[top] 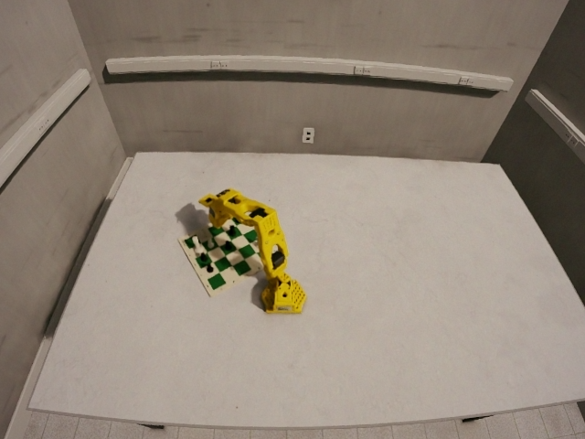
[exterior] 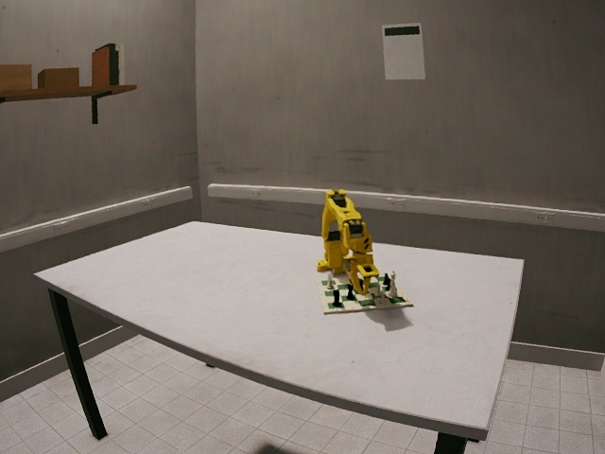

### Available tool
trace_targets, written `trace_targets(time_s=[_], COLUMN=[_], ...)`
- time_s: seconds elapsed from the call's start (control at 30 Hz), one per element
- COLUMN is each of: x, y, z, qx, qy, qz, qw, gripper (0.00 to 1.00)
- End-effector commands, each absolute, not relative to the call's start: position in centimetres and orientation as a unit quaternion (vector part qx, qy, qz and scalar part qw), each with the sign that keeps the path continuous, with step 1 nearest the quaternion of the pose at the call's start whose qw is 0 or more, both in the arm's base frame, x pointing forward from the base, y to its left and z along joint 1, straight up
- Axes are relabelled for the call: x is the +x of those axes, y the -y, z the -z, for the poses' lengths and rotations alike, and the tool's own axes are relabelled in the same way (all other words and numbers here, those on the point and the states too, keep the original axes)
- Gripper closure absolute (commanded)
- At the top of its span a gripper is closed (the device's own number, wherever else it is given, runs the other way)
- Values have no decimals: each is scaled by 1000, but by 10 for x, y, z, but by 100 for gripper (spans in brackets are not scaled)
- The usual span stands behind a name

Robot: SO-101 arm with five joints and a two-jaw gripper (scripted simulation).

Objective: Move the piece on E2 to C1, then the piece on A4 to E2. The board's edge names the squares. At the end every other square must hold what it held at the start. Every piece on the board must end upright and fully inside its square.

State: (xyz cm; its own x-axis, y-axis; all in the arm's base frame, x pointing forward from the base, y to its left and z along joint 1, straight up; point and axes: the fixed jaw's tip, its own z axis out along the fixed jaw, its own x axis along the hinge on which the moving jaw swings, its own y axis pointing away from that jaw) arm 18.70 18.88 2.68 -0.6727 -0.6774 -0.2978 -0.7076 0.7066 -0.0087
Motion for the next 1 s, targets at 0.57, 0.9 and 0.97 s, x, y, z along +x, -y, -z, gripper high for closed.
trace_targets(time_s=[0.57, 0.9, 0.97], x=[186, 186, 185], y=[-185, -185, -184], z=[-35, -71, -79], qx=[-377, -377, -377], qy=[-915, -915, -915], qz=[-51, -51, -51], qw=[136, 136, 136], gripper=[100, 100, 100])
